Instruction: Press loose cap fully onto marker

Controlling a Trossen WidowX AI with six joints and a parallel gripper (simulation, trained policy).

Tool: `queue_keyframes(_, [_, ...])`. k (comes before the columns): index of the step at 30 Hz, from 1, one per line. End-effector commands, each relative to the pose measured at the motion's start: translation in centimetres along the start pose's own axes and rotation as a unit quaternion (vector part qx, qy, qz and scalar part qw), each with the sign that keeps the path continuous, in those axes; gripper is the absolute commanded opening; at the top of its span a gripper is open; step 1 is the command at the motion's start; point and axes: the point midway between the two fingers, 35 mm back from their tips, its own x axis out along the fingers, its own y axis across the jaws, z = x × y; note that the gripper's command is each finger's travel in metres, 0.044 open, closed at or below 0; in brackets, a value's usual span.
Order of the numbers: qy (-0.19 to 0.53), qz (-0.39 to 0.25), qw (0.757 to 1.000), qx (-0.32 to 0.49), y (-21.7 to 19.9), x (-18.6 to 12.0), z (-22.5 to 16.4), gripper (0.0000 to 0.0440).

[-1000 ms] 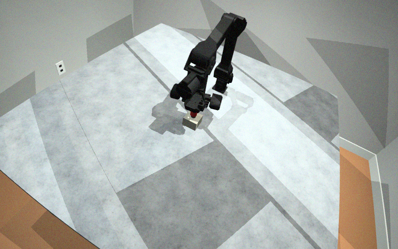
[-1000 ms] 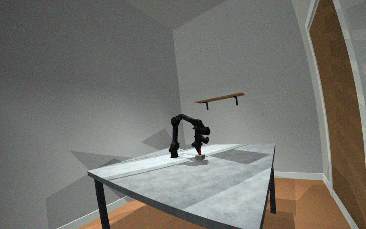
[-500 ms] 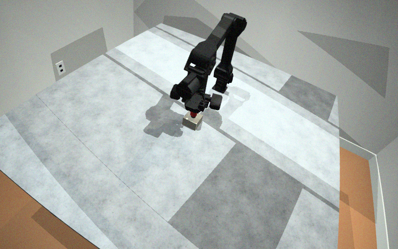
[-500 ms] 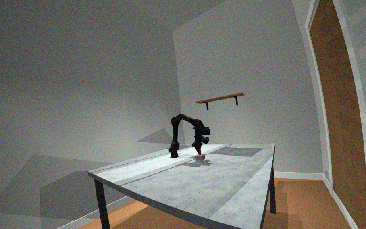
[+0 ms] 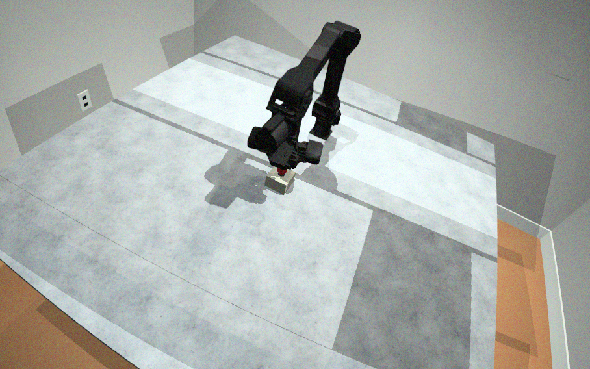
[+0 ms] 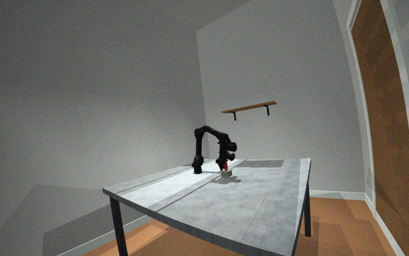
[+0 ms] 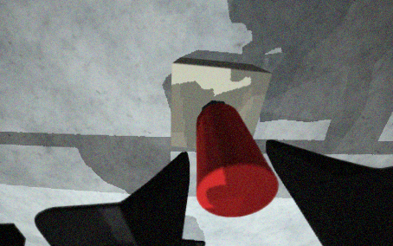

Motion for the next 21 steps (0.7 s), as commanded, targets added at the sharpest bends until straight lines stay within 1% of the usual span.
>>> queue_keyframes(1, [-0.005, 0.0, 1.0, -0.007, 0.3, -0.3, -0.4, 0.0373])
queue_keyframes(4, [-0.015, -0.003, 1.0, -0.01, 0.3, -0.6, -0.4, 0.044])
queue_keyframes(10, [-0.045, -0.012, 0.999, -0.012, 0.3, -1.9, 0.0, 0.044])
queue_keyframes(16, [-0.074, -0.022, 0.997, -0.015, 0.1, -4.5, 0.2, 0.044])
queue_keyframes(21, [-0.09, -0.028, 0.995, -0.023, 0.1, -5.8, 0.1, 0.044])
